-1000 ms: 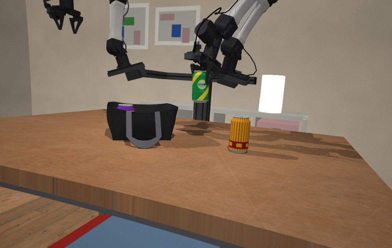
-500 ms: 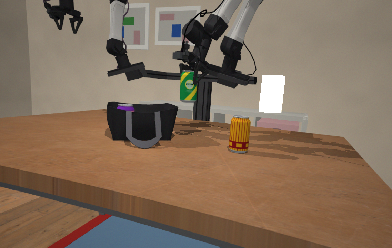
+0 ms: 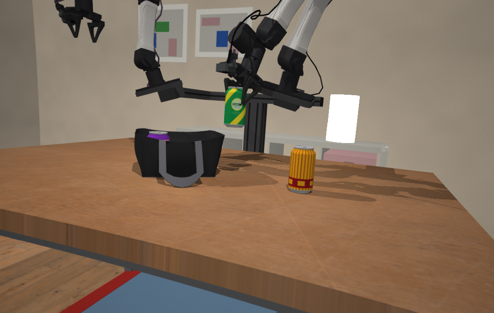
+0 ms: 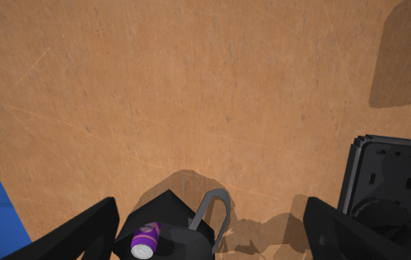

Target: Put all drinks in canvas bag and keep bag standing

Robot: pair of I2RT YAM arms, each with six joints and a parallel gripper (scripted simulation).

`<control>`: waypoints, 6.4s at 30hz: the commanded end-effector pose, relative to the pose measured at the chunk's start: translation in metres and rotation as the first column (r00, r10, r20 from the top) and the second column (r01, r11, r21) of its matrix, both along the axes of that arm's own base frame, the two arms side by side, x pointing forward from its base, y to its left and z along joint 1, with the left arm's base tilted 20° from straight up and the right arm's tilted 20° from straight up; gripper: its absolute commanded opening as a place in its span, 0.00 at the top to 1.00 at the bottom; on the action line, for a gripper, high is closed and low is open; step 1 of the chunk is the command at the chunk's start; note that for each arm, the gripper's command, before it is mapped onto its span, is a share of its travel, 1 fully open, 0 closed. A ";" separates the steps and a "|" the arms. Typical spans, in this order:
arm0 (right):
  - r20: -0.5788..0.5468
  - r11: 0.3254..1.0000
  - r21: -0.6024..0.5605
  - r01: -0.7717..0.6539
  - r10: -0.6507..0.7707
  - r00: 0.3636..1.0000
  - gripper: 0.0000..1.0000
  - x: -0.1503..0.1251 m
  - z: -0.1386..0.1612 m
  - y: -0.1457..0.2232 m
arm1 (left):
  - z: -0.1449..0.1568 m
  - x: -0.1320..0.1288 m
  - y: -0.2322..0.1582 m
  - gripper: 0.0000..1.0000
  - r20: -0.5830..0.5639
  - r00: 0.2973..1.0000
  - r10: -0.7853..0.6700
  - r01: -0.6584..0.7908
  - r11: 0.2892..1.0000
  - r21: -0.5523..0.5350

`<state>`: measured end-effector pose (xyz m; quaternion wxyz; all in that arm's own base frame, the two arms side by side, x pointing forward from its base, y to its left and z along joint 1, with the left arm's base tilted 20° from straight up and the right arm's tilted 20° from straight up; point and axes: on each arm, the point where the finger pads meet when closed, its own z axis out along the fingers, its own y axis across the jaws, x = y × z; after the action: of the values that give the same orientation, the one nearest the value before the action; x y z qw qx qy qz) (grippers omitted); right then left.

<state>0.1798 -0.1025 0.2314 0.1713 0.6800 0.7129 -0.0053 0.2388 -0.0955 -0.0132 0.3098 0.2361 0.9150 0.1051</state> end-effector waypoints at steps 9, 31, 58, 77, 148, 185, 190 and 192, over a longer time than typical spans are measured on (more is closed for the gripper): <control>0.030 1.000 -0.023 -0.001 0.001 1.000 0.14 0.003 0.007 -0.001 | 0.003 0.008 -0.006 0.30 0.060 0.998 -0.010 0.012 0.999 -0.034; 0.030 1.000 -0.023 -0.001 0.001 1.000 0.14 0.003 0.007 -0.001 | 0.010 0.014 -0.010 0.30 0.080 0.997 -0.005 0.009 0.999 -0.052; 0.030 1.000 -0.023 -0.001 0.001 1.000 0.14 0.003 0.007 -0.001 | 0.003 0.036 -0.042 0.30 0.100 0.995 0.021 -0.014 0.997 -0.070; 0.030 1.000 -0.023 -0.001 0.001 1.000 0.14 0.003 0.007 -0.001 | -0.006 0.030 -0.087 0.30 0.017 1.000 0.010 -0.009 1.000 -0.023; 0.030 1.000 -0.023 -0.001 0.001 1.000 0.14 0.003 0.007 -0.001 | -0.008 0.055 -0.182 0.30 0.055 0.998 -0.021 0.025 0.997 -0.070; 0.030 1.000 -0.023 -0.001 0.001 1.000 0.14 0.003 0.007 -0.001 | -0.058 0.075 -0.172 0.30 0.049 0.999 -0.007 0.011 0.997 -0.077; 0.030 1.000 -0.023 -0.001 0.001 1.000 0.14 0.003 0.007 -0.001 | -0.065 0.073 -0.174 0.30 0.040 0.999 -0.019 0.022 0.997 -0.077; 0.030 1.000 -0.023 -0.001 0.001 1.000 0.14 0.003 0.007 -0.001 | -0.069 0.074 -0.169 0.30 0.032 0.999 -0.013 0.015 0.997 -0.072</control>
<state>0.1798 -0.1025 0.2314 0.1713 0.6800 0.7129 -0.0053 0.3013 -0.2537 -0.0840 0.3063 0.2354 0.9174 0.0956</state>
